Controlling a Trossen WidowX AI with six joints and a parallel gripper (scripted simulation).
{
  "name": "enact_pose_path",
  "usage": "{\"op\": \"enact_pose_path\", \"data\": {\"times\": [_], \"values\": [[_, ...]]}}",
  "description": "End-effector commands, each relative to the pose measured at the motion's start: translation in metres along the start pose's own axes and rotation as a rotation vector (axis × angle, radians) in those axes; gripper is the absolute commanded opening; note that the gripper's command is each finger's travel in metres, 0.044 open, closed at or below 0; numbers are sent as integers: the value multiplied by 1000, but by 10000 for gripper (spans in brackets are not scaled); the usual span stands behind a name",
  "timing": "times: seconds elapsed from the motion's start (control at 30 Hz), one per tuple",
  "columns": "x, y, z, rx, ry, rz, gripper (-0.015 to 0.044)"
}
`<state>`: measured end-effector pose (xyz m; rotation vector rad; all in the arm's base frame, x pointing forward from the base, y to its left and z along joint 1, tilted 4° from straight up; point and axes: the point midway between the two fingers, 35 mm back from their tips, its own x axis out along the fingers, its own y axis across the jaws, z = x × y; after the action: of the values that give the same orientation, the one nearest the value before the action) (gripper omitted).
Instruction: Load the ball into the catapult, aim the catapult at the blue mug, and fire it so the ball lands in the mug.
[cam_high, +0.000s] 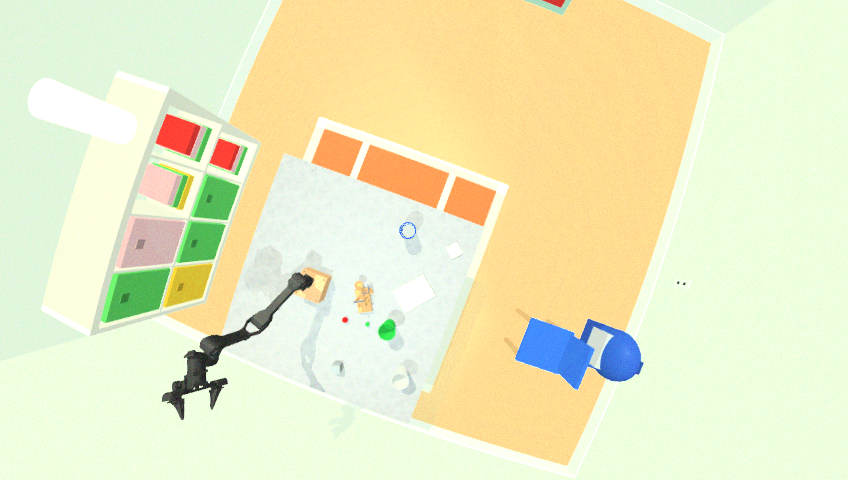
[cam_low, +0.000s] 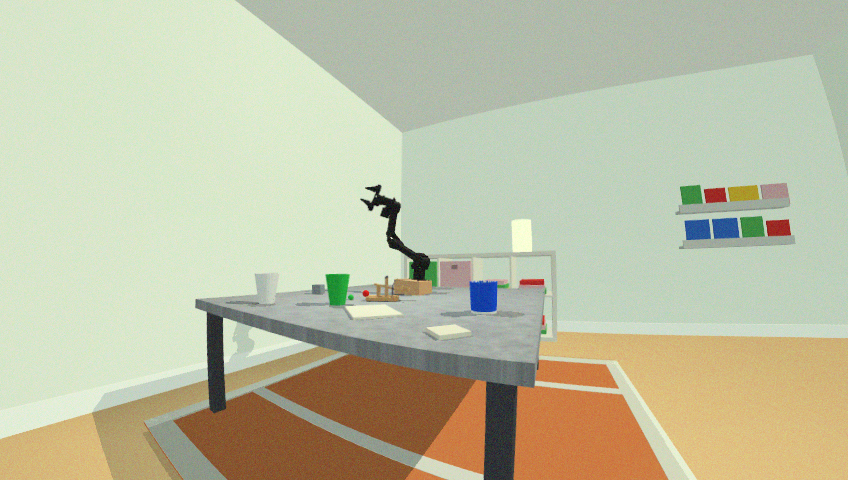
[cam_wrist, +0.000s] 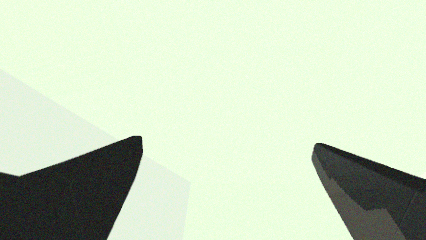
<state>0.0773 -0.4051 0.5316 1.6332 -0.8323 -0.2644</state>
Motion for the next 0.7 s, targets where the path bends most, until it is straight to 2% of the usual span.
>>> {"op": "enact_pose_path", "data": {"times": [0.0,0.67], "values": [[-14,28,-14,-43,-10,75,440],[-80,117,-87,-254,-27,366,440]]}}
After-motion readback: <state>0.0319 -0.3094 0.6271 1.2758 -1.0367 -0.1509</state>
